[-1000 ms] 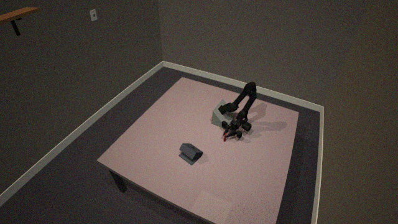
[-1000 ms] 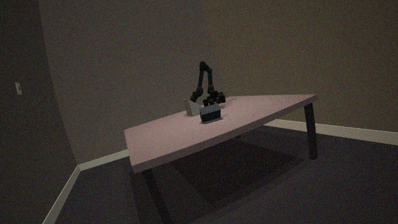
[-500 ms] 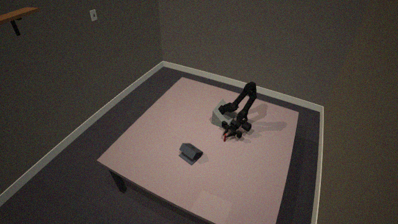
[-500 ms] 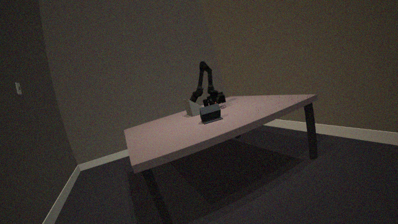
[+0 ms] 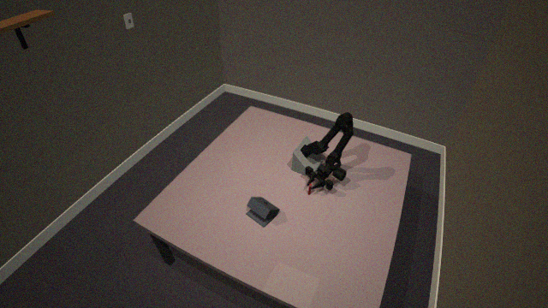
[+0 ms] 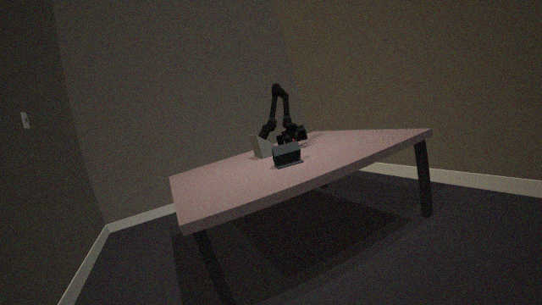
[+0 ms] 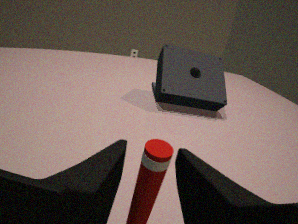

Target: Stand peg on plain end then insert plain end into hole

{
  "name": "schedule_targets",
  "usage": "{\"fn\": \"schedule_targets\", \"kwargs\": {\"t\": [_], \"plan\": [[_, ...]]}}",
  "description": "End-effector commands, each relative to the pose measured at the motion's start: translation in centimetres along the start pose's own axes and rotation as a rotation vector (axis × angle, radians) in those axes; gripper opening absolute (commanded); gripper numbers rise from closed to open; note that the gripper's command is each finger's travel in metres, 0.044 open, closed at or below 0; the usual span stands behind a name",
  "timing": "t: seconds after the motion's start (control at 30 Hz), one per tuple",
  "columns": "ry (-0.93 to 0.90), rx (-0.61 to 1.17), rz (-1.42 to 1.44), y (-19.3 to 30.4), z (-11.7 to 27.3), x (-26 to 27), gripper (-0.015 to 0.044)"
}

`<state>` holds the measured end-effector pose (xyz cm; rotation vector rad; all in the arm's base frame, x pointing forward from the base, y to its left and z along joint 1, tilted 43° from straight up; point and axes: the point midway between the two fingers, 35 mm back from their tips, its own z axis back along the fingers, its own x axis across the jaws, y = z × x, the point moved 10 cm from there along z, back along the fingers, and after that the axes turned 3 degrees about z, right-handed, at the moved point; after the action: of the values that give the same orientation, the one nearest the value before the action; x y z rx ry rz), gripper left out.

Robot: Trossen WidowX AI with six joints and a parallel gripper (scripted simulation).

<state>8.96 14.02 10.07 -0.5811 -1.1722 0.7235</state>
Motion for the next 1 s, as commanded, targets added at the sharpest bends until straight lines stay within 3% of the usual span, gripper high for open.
{"fn": "schedule_targets", "kwargs": {"t": [0.0,0.3,0.63,0.97], "plan": [[0.0,0.0,0.001,0.0,0.0,0.0,0.0209],[0.0,0.0,0.001,0.0,0.0,0.0,0.044],[0.008,0.005,-0.001,-0.4,-0.1,0.2,0.044],[0.056,0.045,-0.023,-8.3,-0.8,1.6,0.044]]}}
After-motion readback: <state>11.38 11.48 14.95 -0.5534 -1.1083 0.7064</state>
